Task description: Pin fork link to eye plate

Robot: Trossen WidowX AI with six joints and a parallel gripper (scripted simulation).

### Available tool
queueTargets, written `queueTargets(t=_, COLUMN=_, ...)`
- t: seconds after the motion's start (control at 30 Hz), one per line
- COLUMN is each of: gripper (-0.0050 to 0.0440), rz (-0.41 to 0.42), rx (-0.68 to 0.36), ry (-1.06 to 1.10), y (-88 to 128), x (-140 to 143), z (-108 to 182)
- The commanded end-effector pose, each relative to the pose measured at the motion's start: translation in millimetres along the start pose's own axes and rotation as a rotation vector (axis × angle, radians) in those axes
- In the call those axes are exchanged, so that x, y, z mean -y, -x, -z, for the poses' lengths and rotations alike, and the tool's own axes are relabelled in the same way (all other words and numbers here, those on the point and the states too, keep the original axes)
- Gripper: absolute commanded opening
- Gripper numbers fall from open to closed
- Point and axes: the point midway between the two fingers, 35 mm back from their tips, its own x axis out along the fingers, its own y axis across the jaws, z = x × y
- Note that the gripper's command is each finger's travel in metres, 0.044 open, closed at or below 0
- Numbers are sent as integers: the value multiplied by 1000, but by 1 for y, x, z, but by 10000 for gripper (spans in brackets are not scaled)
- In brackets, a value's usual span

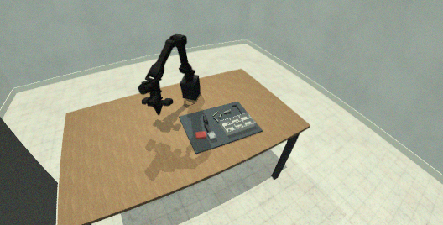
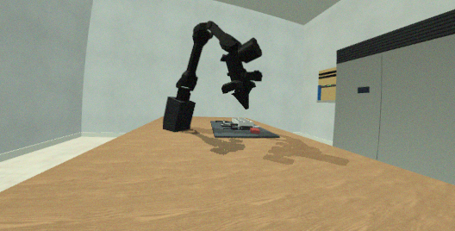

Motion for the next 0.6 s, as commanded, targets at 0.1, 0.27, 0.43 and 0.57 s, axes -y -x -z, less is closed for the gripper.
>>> queueTargets(t=0.1, gripper=0, rz=-15, rx=-158, ry=191, y=-46, x=-83, z=69)
queueTargets(t=0.27, gripper=0, rz=-2, rx=-243, ry=350, y=-62, x=-127, z=127)
queueTargets(t=0.43, gripper=0, rz=15, rx=-286, ry=465, y=-66, x=-147, z=168)
queueTargets(t=0.57, gripper=0, rz=46, rx=-326, ry=631, y=-65, x=-161, z=223)
